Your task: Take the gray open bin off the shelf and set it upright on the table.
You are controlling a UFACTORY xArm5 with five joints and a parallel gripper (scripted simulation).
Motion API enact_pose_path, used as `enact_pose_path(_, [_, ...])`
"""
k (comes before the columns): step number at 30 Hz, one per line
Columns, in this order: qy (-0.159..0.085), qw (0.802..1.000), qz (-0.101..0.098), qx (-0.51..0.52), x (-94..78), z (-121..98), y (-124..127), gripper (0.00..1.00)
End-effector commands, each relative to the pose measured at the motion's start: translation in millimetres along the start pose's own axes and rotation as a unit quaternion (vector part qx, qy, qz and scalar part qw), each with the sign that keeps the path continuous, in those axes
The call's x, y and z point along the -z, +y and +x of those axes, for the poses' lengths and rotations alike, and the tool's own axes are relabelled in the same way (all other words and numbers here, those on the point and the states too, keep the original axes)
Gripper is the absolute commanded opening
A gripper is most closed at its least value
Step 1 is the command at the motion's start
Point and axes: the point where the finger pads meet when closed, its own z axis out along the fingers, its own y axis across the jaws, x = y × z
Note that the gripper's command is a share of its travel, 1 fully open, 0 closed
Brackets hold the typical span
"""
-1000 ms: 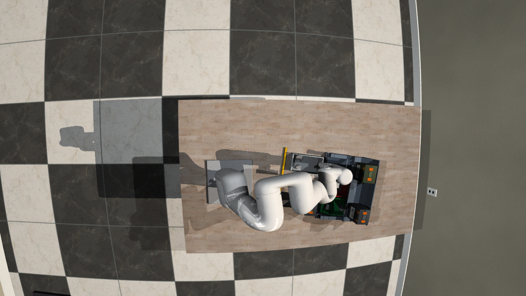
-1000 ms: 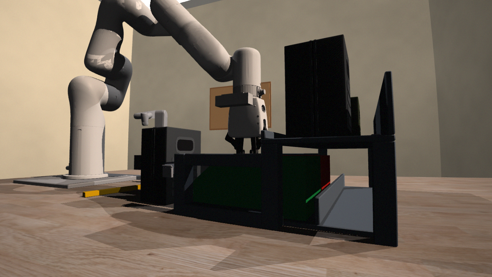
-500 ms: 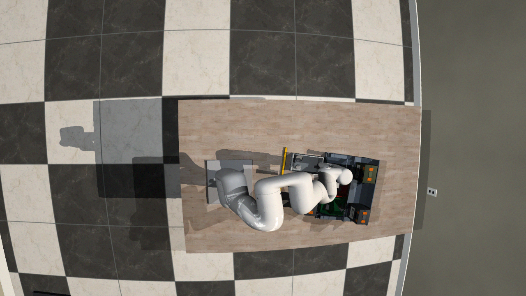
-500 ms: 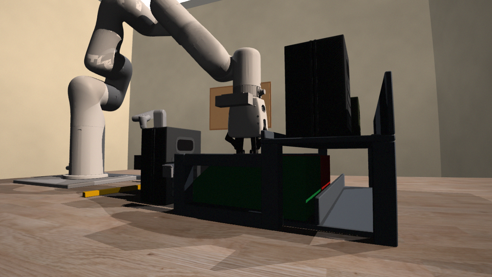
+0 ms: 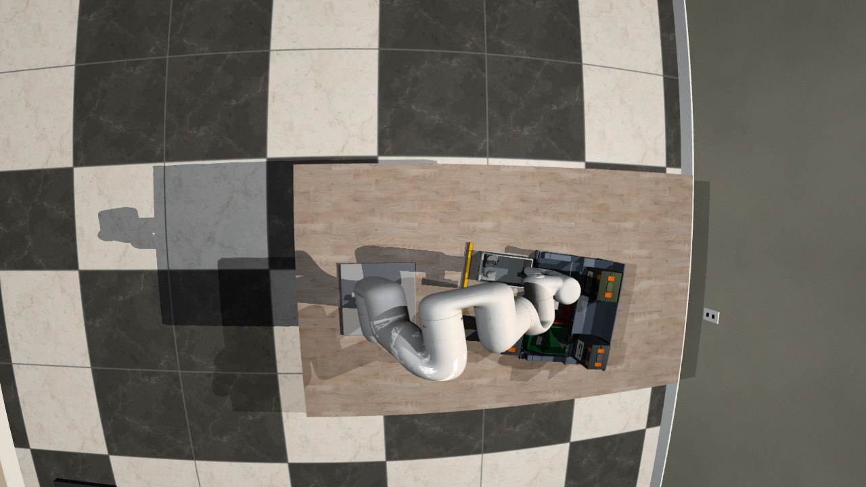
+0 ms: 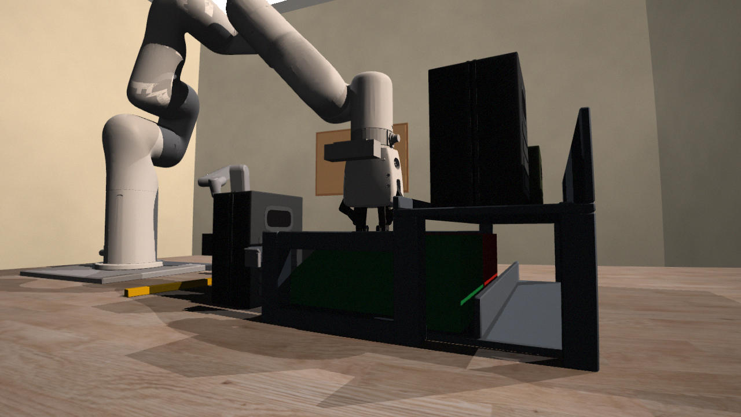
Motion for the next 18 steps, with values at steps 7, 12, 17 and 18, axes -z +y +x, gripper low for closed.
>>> enact_pose_path(7, [-0.001,1.0,0.002,0.0,1.4,-0.4,-1.1,0.34])
enact_pose_path(12, [-0.001,1.0,0.002,0.0,1.4,-0.4,-1.1,0.34])
enact_pose_path(17, [0.006,1.0,0.003,0.0,7.3,-0.4,-1.1,0.34])
enact_pose_path(18, [0.006,1.0,0.003,0.0,9.7,-0.5,-1.1,0.34])
